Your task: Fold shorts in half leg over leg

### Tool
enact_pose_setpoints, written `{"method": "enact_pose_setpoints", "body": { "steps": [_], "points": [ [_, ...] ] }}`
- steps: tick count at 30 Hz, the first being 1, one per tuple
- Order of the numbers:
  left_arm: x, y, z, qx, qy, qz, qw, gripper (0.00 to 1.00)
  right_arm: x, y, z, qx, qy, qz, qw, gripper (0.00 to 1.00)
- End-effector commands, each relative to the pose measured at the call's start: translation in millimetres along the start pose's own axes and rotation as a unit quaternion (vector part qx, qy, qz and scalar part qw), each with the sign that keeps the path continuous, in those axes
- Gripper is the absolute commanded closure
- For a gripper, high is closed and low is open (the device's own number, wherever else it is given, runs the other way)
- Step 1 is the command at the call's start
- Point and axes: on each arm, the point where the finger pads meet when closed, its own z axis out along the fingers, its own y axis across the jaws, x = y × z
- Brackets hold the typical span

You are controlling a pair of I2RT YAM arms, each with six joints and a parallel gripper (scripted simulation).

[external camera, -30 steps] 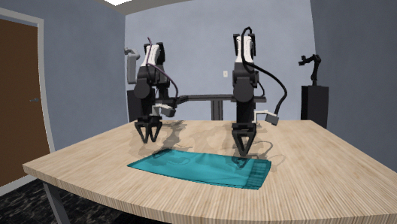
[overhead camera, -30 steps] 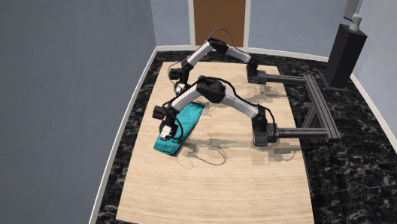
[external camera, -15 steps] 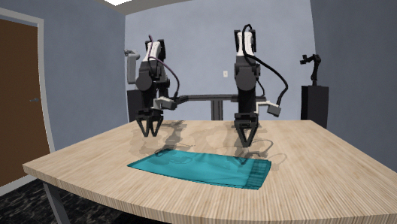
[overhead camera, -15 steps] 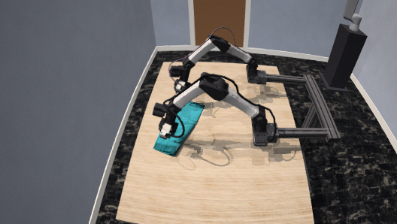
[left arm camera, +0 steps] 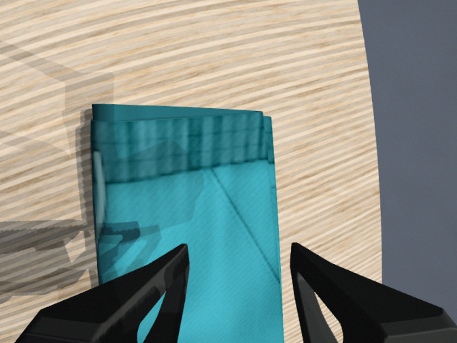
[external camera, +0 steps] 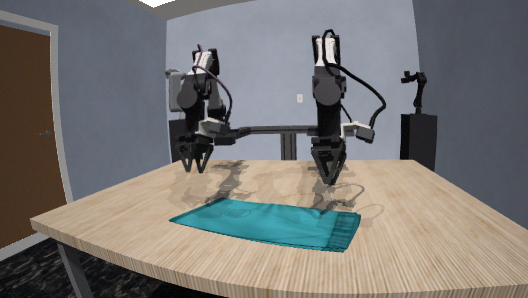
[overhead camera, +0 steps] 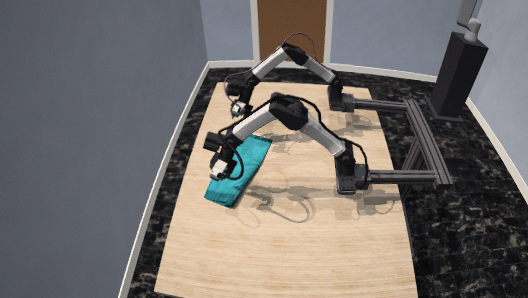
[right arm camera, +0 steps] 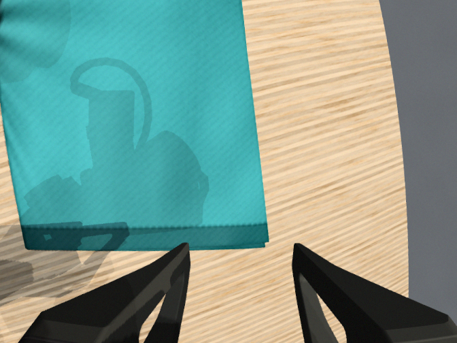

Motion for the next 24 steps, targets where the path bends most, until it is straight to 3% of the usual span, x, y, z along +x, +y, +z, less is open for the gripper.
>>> {"method": "enact_pose_setpoints", "body": {
  "steps": [1,10,15,24],
  "points": [
    [-13.6,-46.6,-56.8,0.084,-0.017,0.044,0.995,0.46,-6.2,-35.4,-46.5,0.061,-0.029,0.047,0.997,0.46],
    [-21.0,-72.4,-118.3,0.154,-0.045,0.121,0.980,0.46,-4.7,-65.0,-107.1,0.119,-0.079,0.122,0.982,0.46],
    [-21.8,-76.5,-137.5,0.171,-0.055,0.145,0.973,0.46,0.3,-71.4,-125.8,0.135,-0.089,0.145,0.976,0.46],
    [-28.2,-91.2,-202.6,0.233,-0.101,0.219,0.942,0.46,13.3,-94.3,-190.7,0.194,-0.140,0.220,0.946,0.46]
  ]
}}
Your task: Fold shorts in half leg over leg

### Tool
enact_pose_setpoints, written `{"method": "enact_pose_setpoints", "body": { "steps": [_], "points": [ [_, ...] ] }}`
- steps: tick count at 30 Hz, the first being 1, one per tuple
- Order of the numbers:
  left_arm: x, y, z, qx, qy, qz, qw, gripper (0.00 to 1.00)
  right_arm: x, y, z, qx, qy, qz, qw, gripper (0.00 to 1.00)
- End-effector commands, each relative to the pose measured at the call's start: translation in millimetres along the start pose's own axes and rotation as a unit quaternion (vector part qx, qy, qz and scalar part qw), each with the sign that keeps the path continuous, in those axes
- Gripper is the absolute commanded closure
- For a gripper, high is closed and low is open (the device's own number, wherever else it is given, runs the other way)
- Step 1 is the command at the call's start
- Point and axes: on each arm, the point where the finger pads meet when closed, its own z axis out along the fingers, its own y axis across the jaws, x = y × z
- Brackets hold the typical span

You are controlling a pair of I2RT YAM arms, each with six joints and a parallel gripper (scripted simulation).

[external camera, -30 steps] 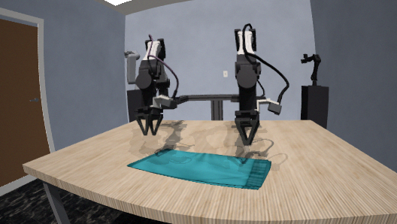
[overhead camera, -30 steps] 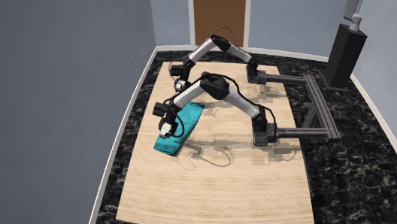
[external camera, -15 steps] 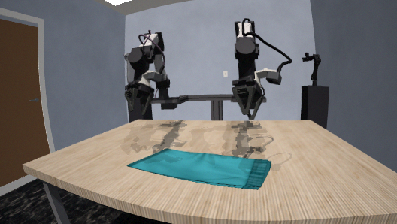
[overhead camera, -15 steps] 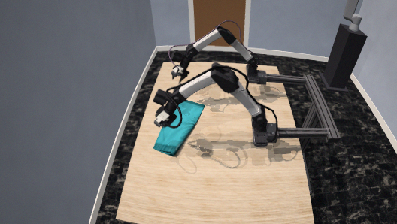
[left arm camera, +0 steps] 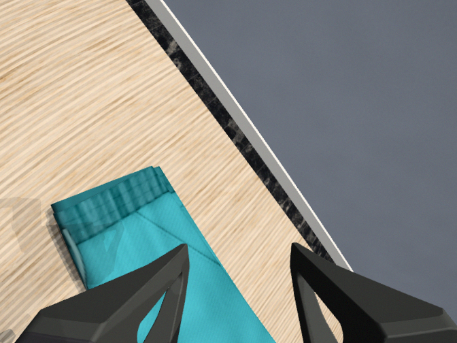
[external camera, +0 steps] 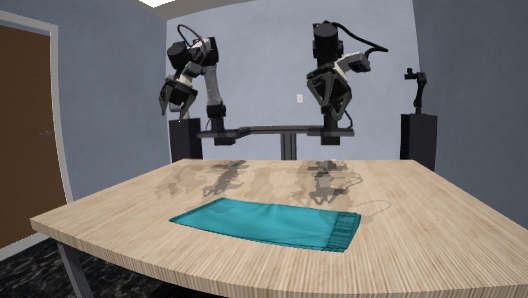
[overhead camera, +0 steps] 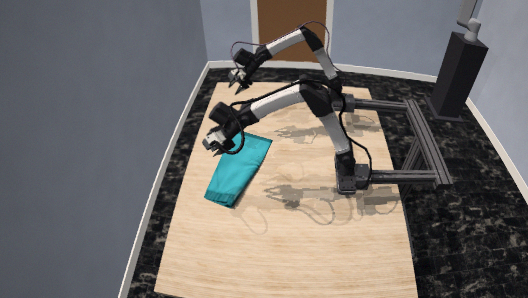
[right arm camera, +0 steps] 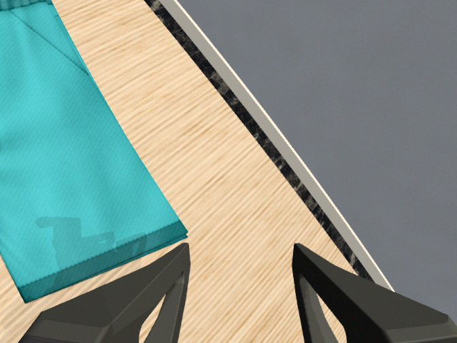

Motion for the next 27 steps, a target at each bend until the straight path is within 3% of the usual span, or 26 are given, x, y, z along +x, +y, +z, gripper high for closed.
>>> {"method": "enact_pose_setpoints", "body": {
  "steps": [1,10,20,23,27],
  "points": [
    [-30.9,-41.3,-51.1,0.078,-0.049,0.049,0.995,0.46,-22.1,-33.8,-44.1,0.052,-0.055,0.048,0.996,0.46],
    [-41.6,-54.6,-95.1,0.113,-0.087,0.111,0.984,0.46,-23.8,-55.3,-87.3,0.088,-0.093,0.105,0.986,0.46],
    [-56.5,-71.6,-164.7,0.163,-0.158,0.201,0.953,0.46,-24.5,-83.4,-156.3,0.141,-0.162,0.186,0.959,0.46],
    [-58.3,-75.9,-174.1,0.170,-0.168,0.210,0.948,0.46,-23.4,-84.8,-160.6,0.145,-0.167,0.194,0.956,0.46],
    [-59.3,-74.1,-197.6,0.178,-0.193,0.243,0.934,0.46,-18.9,-92.6,-189.0,0.163,-0.192,0.224,0.941,0.46]
  ]
}}
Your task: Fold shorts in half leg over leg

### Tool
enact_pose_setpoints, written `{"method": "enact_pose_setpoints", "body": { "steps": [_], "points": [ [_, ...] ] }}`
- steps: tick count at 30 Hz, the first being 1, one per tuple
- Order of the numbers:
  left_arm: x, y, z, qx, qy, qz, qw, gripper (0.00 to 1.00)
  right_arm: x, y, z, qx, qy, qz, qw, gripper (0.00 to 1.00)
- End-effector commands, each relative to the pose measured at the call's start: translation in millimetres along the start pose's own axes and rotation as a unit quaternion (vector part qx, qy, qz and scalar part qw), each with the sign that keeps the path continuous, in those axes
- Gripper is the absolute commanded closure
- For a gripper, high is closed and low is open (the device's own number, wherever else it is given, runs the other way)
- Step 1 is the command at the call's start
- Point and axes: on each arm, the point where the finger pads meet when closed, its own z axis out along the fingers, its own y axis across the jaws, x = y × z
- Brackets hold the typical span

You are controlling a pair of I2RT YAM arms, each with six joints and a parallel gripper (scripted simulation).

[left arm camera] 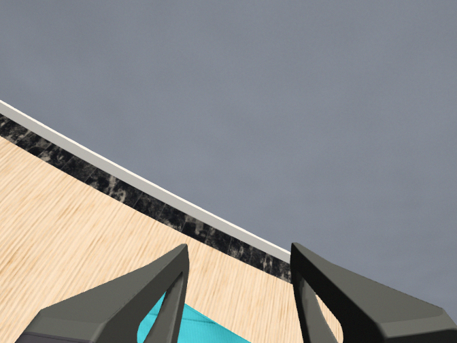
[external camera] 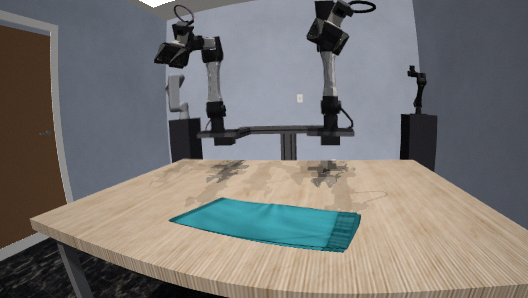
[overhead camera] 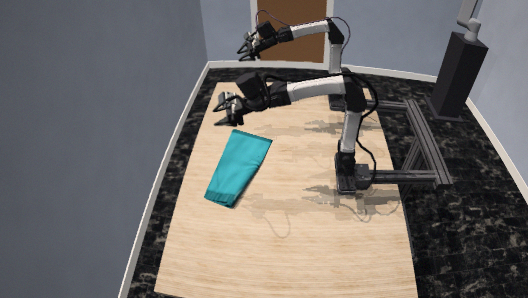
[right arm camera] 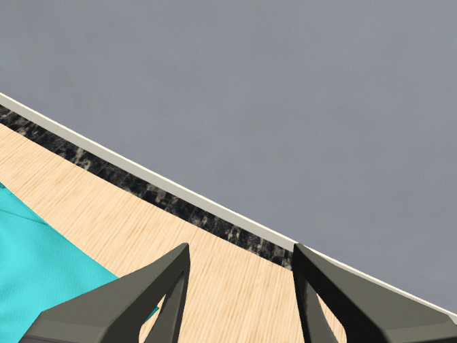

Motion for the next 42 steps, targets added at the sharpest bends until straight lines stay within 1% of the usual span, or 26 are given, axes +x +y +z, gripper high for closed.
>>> {"method": "enact_pose_setpoints", "body": {
  "steps": [1,10,12,15,21,25,27,30,31,32,34,35,37,40,41,42],
  "points": [
    [-33.9,-18.8,-34.6,0.038,-0.060,0.050,0.996,0.46,-19.3,-19.8,-29.9,0.024,-0.047,0.044,0.998,0.46],
    [-59.0,-31.8,-91.7,0.062,-0.134,0.139,0.979,0.46,-37.2,-46.5,-86.5,0.064,-0.118,0.118,0.984,0.46],
    [-59.0,-31.8,-91.7,0.062,-0.134,0.139,0.979,0.46,-37.2,-46.5,-86.5,0.064,-0.118,0.118,0.984,0.46],
    [-62.7,-34.2,-109.5,0.066,-0.153,0.167,0.972,0.46,-39.1,-51.6,-104.4,0.070,-0.138,0.140,0.978,0.46],
    [-76.1,-40.9,-151.9,0.072,-0.211,0.227,0.948,0.46,-46.2,-68.5,-146.7,0.097,-0.192,0.188,0.958,0.46],
    [-78.7,-42.1,-176.3,0.071,-0.242,0.265,0.931,0.46,-48.0,-72.6,-171.6,0.101,-0.225,0.216,0.945,0.46],
    [-77.2,-41.5,-181.8,0.070,-0.248,0.274,0.927,0.46,-46.0,-72.5,-177.3,0.102,-0.231,0.223,0.942,0.46],
    [-80.6,-43.9,-185.0,0.071,-0.253,0.276,0.925,0.46,-45.4,-74.3,-177.3,0.105,-0.230,0.225,0.941,0.46],
    [-76.1,-40.8,-186.1,0.070,-0.251,0.277,0.925,0.46,-44.3,-73.4,-181.5,0.104,-0.234,0.225,0.940,0.46],
    [-72.7,-37.9,-181.3,0.066,-0.241,0.273,0.929,0.46,-39.5,-71.5,-177.8,0.103,-0.223,0.223,0.943,0.46],
    [-77.1,-40.0,-177.5,0.068,-0.239,0.264,0.932,0.46,-36.3,-71.1,-169.0,0.102,-0.208,0.218,0.948,0.46],
    [-90.3,-49.6,-199.7,0.080,-0.266,0.252,0.927,0.46,-54.9,-80.6,-194.7,0.119,-0.240,0.207,0.941,0.46],
    [-91.1,-50.2,-202.0,0.080,-0.269,0.251,0.926,0.46,-59.0,-81.2,-197.8,0.120,-0.247,0.206,0.939,0.46],
    [-87.2,-48.1,-191.3,0.072,-0.258,0.250,0.930,0.46,-54.6,-78.8,-187.3,0.115,-0.235,0.207,0.943,0.46],
    [-82.6,-48.2,-182.9,0.072,-0.248,0.252,0.933,0.46,-52.6,-77.5,-179.9,0.111,-0.228,0.208,0.945,0.46],
    [-83.9,-48.7,-186.1,0.072,-0.252,0.251,0.932,0.46,-53.4,-77.6,-181.8,0.112,-0.230,0.208,0.944,0.46]
  ]
}}
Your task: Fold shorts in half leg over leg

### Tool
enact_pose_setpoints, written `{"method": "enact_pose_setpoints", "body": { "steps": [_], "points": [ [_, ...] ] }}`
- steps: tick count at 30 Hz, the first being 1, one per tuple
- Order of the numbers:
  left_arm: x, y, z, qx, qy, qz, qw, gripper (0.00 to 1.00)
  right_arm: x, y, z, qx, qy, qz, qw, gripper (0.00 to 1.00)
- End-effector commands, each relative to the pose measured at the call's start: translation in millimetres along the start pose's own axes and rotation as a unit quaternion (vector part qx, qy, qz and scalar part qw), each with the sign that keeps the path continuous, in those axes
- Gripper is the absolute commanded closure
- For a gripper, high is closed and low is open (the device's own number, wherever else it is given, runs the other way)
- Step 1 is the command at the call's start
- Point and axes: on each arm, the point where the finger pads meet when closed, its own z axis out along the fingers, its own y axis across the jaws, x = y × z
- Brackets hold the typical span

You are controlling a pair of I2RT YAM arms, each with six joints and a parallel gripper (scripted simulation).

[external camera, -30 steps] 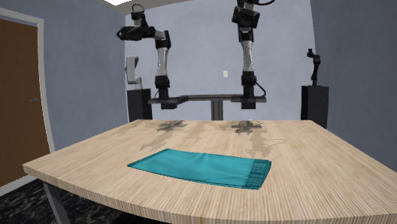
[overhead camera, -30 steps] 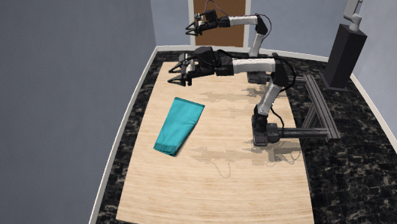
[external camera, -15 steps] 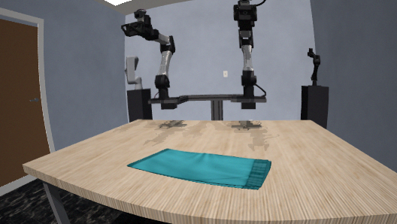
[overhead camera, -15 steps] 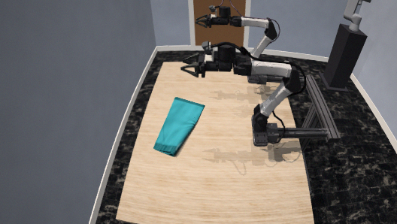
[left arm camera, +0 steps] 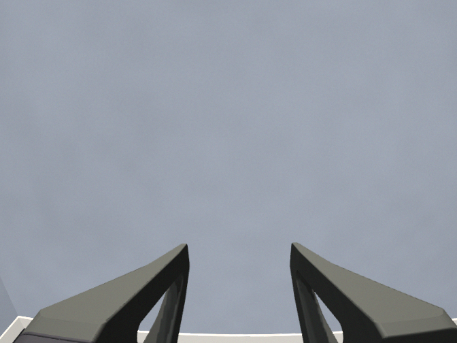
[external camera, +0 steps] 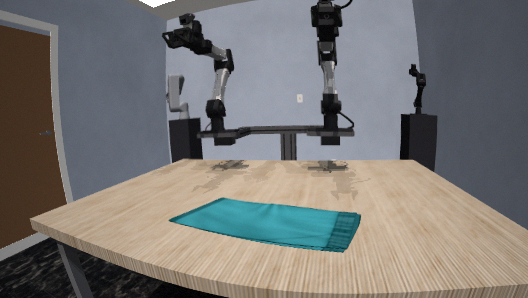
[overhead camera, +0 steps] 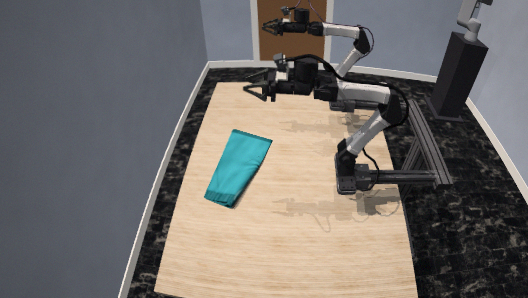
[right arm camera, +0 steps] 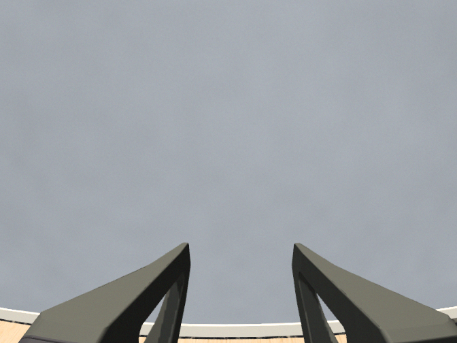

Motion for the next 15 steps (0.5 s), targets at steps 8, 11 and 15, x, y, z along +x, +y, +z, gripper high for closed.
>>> {"method": "enact_pose_setpoints", "body": {
  "steps": [8,11,15],
  "points": [
    [-30.8,3.5,-8.9,-0.007,-0.038,0.003,0.999,0.46,-17.6,2.4,-0.6,-0.003,-0.019,-0.002,1.000,0.46],
    [-30.8,3.5,-8.9,-0.007,-0.038,0.003,0.999,0.46,-17.6,2.4,-0.6,-0.003,-0.019,-0.002,1.000,0.46],
    [-30.8,3.5,-8.9,-0.007,-0.038,0.003,0.999,0.46,-17.6,2.4,-0.6,-0.003,-0.019,-0.002,1.000,0.46]
  ]
}}
